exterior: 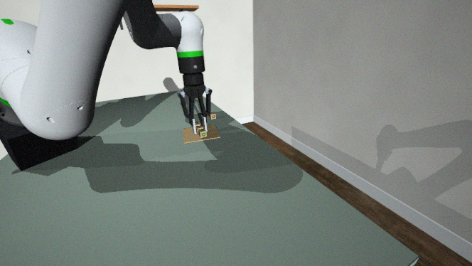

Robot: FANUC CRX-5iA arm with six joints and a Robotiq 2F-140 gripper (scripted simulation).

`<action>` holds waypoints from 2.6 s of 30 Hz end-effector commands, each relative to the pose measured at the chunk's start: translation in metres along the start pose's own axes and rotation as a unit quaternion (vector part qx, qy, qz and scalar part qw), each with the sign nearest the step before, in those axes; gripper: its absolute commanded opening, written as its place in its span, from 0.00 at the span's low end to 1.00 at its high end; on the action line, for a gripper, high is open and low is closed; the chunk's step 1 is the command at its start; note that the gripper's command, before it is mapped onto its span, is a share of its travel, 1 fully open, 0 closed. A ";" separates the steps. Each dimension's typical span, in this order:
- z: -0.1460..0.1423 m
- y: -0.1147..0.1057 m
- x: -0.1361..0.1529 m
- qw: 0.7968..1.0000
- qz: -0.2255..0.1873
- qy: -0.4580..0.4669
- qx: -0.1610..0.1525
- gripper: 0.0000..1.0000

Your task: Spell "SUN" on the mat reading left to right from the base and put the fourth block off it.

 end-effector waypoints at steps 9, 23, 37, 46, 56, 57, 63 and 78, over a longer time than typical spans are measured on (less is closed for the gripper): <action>0.000 -0.026 0.000 1.000 0.000 0.000 0.000 0.25; 0.000 -0.083 0.000 1.000 0.000 0.000 0.000 0.25; 0.000 -0.089 0.000 1.000 0.000 0.000 0.000 1.00; 0.000 -0.089 0.000 1.000 0.000 0.000 0.000 1.00; 0.000 -0.092 0.000 1.000 0.000 0.000 0.000 1.00; 0.000 -0.093 0.000 1.000 0.000 0.000 0.000 1.00; 0.000 -0.111 0.000 1.000 0.000 0.000 0.000 1.00; 0.000 -0.158 0.000 1.000 0.000 0.000 0.000 1.00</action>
Point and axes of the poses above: the point where the finger pads meet when closed, its own y axis out along the fingers, its own z axis across the jaws, x = y × z, the point moved 7 cm from there along -y, back along the fingers, and after that the axes turned 3 degrees about -y, right-handed, at the moved point
